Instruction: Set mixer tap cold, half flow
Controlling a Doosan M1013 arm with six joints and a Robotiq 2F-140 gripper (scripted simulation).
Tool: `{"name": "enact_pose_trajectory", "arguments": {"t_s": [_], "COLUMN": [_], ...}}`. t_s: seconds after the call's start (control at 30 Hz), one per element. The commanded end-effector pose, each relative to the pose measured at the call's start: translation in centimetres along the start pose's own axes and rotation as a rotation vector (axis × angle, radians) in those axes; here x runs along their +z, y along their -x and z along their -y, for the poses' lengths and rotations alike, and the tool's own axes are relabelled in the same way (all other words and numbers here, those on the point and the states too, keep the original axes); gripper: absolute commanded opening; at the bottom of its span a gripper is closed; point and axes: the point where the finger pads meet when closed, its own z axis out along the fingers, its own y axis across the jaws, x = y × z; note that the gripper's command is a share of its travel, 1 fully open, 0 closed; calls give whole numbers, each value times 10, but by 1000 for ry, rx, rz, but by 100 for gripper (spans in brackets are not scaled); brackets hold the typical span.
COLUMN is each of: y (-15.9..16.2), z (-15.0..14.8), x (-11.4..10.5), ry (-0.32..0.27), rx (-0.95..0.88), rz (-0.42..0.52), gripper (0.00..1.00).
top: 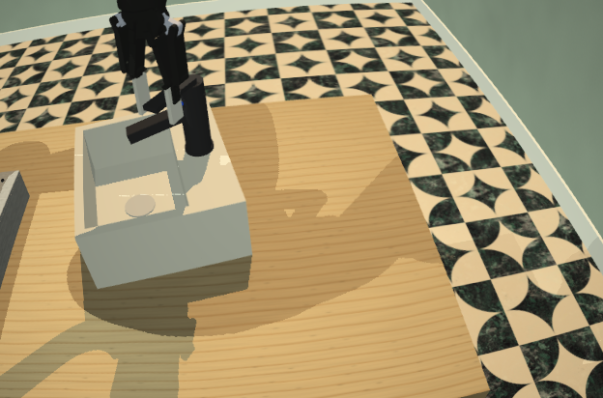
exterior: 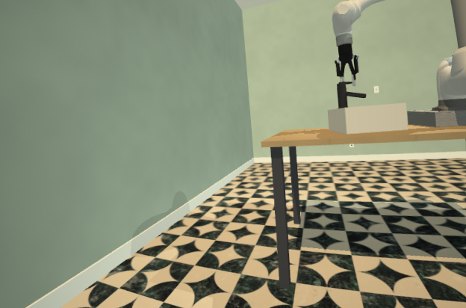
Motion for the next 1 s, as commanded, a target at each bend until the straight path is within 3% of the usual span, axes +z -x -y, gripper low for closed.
{"name": "enact_pose_trajectory", "arguments": {"t_s": [0.0, 0.97], "y": [0, 0], "z": [0, 0], "x": [2, 7], "ry": [0, 0], "rx": [0, 0], "rz": [0, 0], "gripper": [39, 39]}}
